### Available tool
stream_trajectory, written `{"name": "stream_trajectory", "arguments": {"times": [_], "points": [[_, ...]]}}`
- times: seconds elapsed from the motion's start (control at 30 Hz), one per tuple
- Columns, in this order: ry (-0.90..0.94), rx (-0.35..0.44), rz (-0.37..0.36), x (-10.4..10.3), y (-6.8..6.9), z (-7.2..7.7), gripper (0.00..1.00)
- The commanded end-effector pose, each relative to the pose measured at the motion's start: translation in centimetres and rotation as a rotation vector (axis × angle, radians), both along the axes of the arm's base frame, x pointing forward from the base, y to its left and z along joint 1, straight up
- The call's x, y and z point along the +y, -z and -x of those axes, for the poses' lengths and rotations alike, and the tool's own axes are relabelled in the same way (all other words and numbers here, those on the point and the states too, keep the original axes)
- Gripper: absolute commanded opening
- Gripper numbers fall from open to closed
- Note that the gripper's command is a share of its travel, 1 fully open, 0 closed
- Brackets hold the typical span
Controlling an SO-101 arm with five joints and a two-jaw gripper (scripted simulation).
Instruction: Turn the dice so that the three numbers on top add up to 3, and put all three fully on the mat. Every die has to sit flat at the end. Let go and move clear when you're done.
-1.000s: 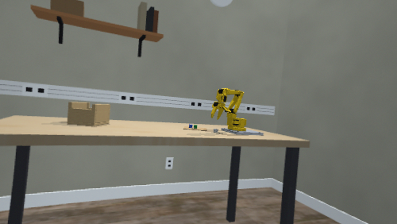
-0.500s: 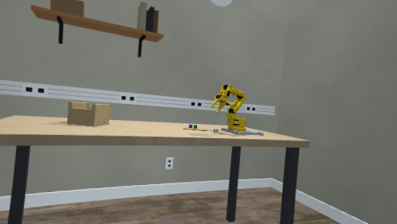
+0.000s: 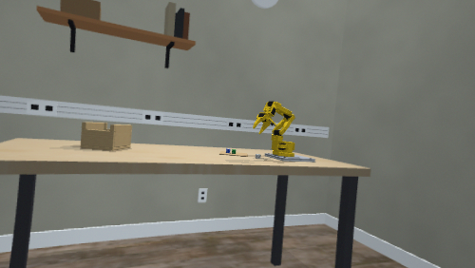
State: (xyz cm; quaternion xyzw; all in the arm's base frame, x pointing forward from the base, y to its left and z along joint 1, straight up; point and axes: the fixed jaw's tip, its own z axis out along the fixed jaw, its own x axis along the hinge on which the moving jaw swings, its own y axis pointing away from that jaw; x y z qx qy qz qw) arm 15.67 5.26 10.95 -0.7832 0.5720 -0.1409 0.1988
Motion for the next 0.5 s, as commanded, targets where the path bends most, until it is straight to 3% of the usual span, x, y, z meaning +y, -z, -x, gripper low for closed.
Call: {"name": "stream_trajectory", "arguments": {"times": [0.0,0.47], "points": [[0.025,0.000,-0.020,0.19,-0.38,-0.01,0.28],[0.246,0.095,-0.110,0.68,-0.32,-0.09,0.28]]}}
